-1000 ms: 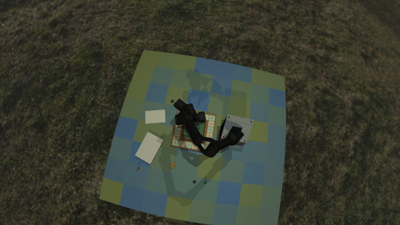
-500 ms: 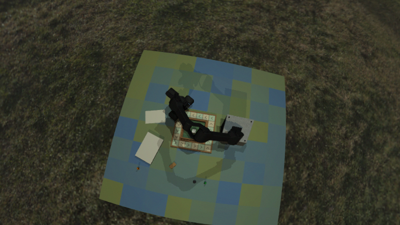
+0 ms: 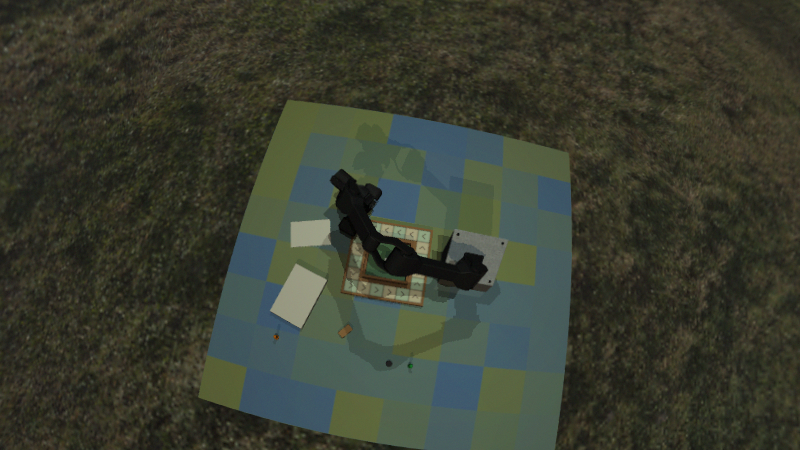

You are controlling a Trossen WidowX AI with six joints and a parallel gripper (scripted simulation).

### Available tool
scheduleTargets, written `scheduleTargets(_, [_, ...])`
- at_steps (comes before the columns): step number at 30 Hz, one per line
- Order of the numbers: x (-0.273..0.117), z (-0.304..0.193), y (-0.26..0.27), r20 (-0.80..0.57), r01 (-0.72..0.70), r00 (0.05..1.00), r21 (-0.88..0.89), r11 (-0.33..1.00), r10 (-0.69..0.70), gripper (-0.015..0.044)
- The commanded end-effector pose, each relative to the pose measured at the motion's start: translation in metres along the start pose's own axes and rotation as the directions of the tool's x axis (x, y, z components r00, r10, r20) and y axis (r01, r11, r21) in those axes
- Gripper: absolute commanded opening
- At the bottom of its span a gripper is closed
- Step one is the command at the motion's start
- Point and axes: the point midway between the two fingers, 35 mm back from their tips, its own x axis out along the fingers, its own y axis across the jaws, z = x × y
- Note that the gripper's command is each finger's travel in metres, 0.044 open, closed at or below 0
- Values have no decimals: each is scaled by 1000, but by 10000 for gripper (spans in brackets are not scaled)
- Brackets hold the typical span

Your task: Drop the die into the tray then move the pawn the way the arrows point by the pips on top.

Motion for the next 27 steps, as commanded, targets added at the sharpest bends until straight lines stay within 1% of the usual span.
scheduleTargets(1, [13, -2, -1, -7, -4, 1000, 2, 1000, 4, 200])
scheduleTargets(6, [15, -2, -1, -7, -4, 1000, 2, 1000, 4, 200])
scheduleTargets(27, [50, -2, -1, -7, -6, 1000, 2, 1000, 6, 200])
